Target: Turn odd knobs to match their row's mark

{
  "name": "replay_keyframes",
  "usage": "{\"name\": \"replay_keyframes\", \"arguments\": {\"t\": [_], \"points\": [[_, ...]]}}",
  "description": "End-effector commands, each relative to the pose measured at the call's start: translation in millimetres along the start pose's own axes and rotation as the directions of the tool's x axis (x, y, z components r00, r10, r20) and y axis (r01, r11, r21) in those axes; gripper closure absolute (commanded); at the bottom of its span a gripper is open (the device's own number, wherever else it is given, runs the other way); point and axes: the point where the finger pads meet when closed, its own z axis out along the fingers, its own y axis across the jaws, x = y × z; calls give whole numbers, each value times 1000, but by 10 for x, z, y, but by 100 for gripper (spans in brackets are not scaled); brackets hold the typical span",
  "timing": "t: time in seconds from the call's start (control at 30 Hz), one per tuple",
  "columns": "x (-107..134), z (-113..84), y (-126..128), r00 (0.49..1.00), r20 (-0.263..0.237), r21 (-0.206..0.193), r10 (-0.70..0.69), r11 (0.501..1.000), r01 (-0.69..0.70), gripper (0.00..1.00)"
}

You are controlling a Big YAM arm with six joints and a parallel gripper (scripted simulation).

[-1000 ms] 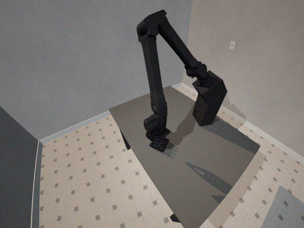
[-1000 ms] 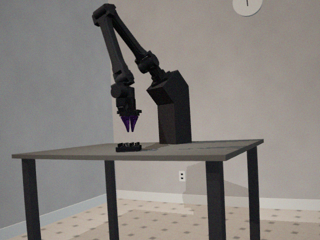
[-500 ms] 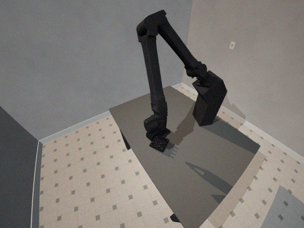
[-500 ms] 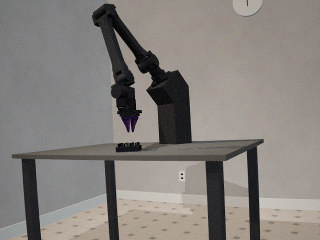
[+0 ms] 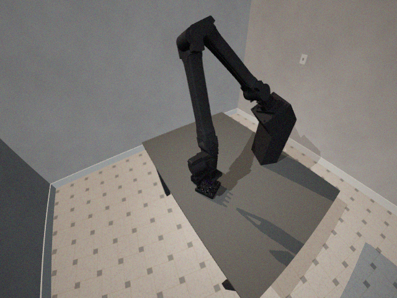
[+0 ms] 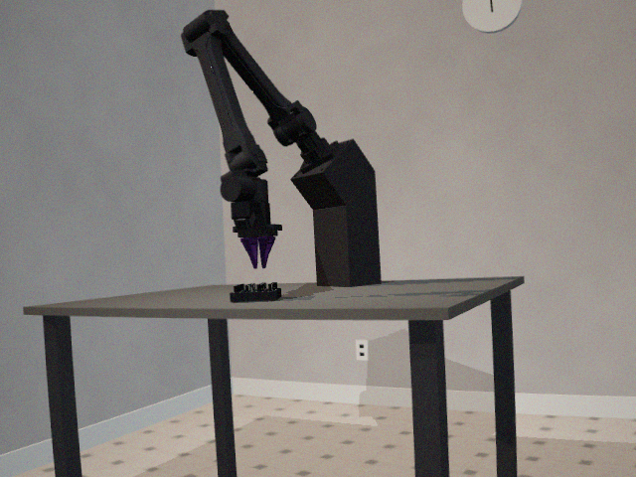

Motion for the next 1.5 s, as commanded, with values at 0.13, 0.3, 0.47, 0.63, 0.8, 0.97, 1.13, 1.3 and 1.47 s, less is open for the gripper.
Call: {"name": "replay_keyframes", "arguments": {"t": [0.13, 0.3, 0.47, 0.63, 0.8, 0.97, 1.13, 1.3, 1.47], "points": [[-28, 119, -47, 1000, 10, 5, 3, 1000, -3, 81], [-23, 187, -46, 1000, 9, 5, 3, 1000, -3, 81], [-18, 247, -45, 1000, 9, 5, 3, 1000, -3, 81], [-16, 277, -44, 1000, 8, 5, 3, 1000, -3, 81], [-11, 314, -43, 1000, 8, 5, 4, 1000, -4, 81], [-6, 332, -34, 1000, 7, 4, 3, 1000, -3, 81], [-13, 338, -38, 1000, 8, 4, 5, 1000, -5, 81], [10, 339, -33, 1000, 4, 4, 4, 1000, -4, 81], [10, 338, -33, 1000, 4, 4, 4, 1000, -4, 81]]}}
